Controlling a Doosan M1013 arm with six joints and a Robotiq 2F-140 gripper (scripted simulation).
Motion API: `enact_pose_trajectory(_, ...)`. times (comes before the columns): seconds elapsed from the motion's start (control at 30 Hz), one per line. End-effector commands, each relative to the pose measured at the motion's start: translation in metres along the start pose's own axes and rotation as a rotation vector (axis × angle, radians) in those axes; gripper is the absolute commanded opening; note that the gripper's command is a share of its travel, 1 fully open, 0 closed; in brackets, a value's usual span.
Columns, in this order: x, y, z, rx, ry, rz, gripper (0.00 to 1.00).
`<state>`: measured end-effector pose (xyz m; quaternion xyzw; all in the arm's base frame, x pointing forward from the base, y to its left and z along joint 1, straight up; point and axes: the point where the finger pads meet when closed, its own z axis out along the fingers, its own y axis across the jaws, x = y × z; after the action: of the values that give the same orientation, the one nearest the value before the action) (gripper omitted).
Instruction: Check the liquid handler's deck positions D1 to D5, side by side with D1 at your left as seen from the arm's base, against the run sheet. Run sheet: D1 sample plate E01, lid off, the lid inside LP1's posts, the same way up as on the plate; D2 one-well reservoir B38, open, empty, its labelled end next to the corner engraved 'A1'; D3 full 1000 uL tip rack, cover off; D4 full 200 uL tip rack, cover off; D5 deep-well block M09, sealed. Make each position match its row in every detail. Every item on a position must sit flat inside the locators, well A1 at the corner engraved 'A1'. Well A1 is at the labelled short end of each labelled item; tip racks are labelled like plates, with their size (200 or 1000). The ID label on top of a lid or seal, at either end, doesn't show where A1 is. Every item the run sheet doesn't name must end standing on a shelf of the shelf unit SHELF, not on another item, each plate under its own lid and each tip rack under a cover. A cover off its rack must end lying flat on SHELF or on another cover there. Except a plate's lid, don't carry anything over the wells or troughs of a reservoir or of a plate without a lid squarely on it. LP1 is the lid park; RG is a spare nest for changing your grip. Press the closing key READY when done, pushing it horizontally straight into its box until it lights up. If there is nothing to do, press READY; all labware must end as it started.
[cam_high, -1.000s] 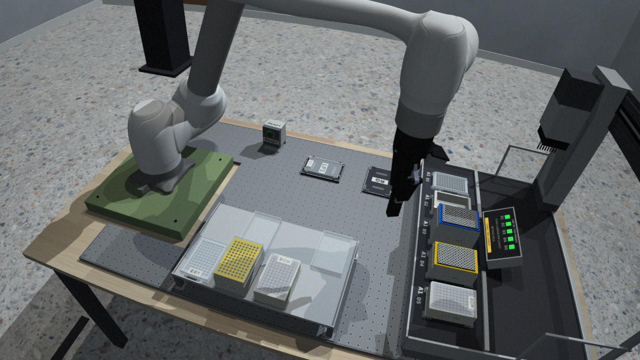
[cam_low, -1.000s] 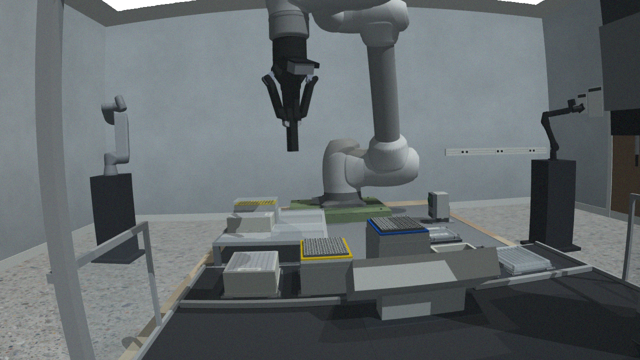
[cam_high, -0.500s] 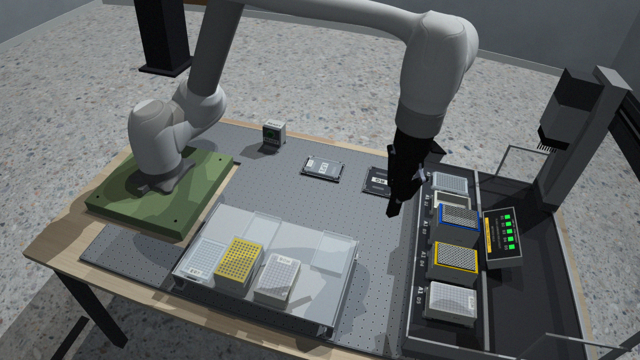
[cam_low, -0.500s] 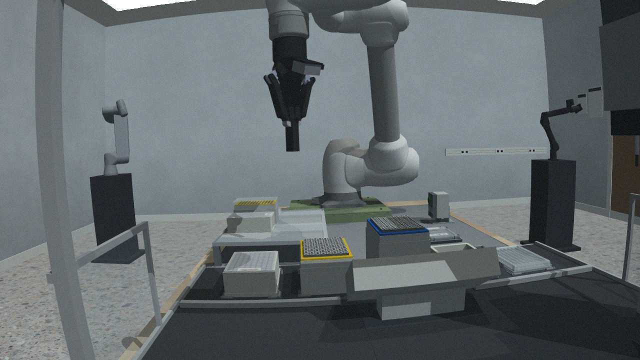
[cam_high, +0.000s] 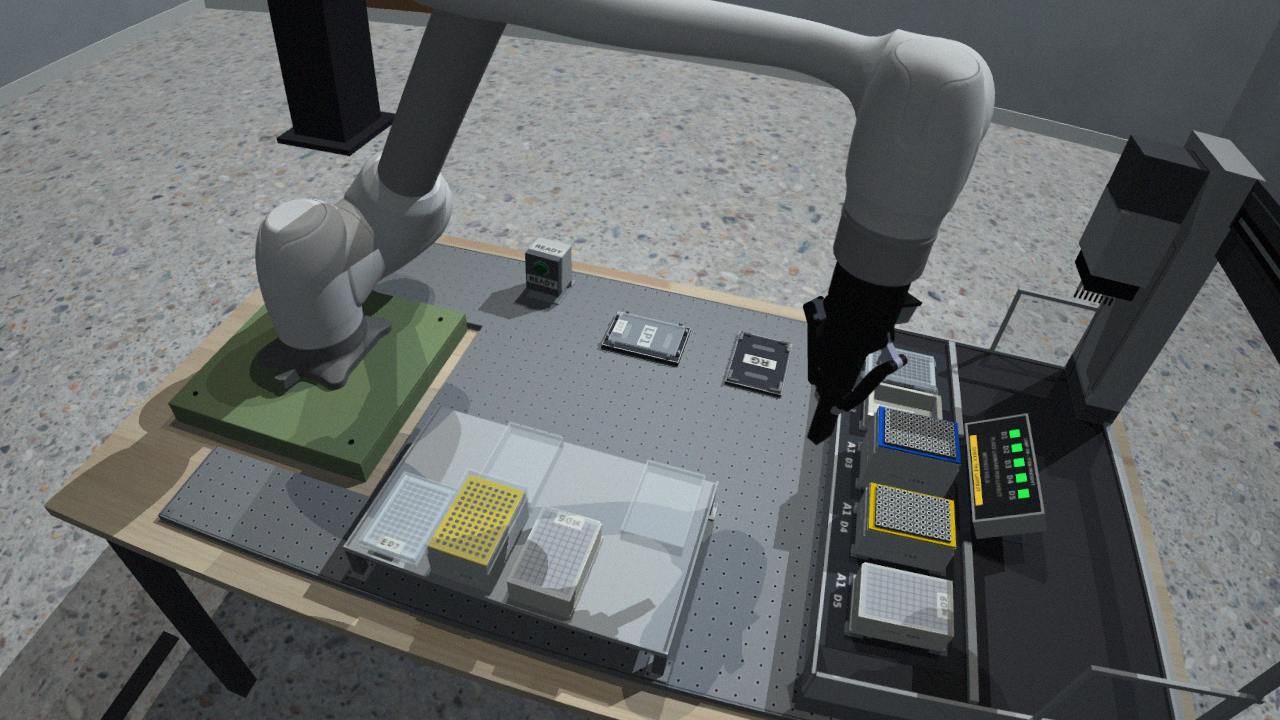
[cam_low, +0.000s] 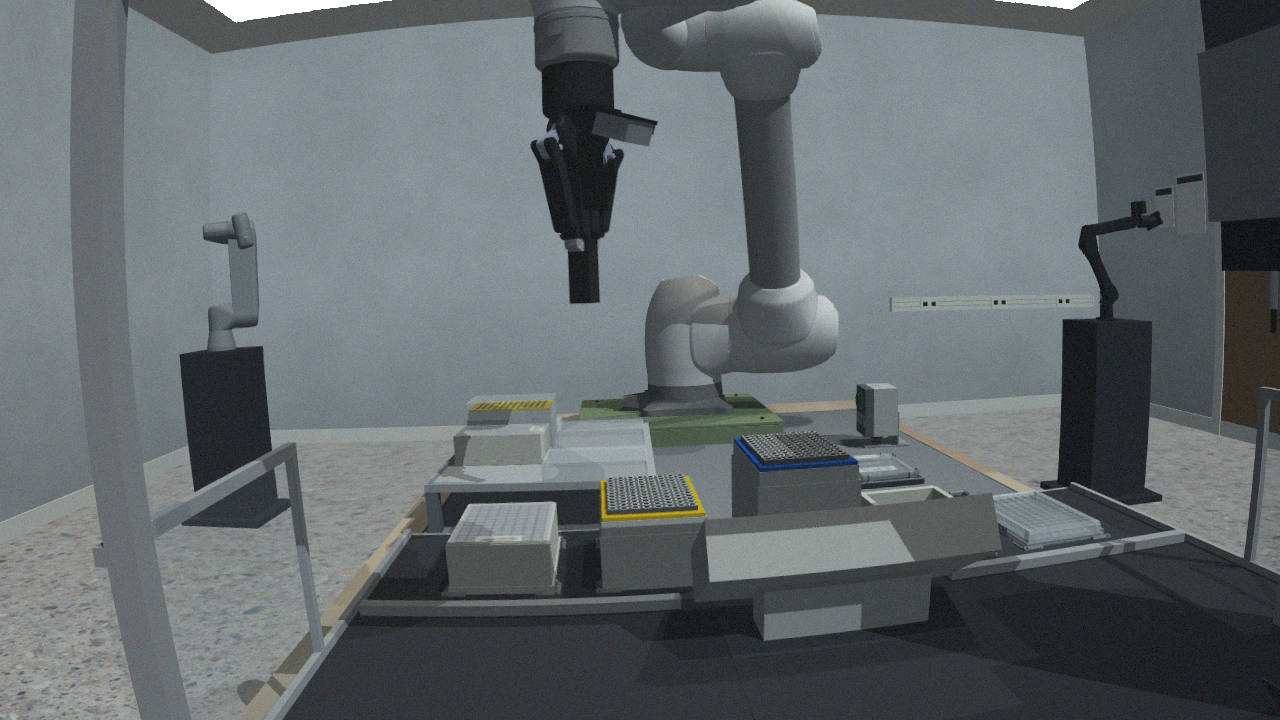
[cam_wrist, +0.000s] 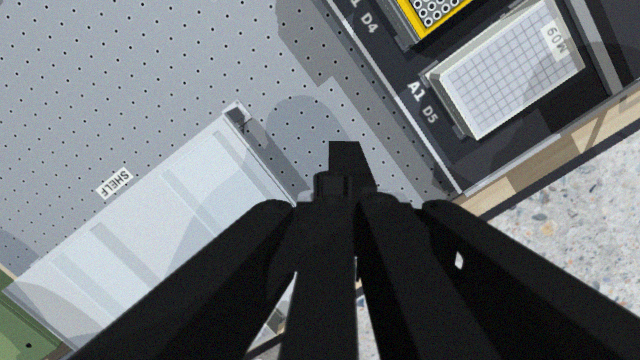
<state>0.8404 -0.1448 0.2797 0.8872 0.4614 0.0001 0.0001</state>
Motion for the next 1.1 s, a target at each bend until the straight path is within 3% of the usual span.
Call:
enact_pose_trajectory(0.0,0.000,0.001,-0.002,-0.001,0.001,-0.071,0.10)
enact_pose_trajectory(0.93,0.000,0.001,-0.002,-0.001,0.001,-0.551,0.10)
enact_pose_trajectory(1.07,0.016,-0.012,-0.002,-0.001,0.001,-0.560,0.10)
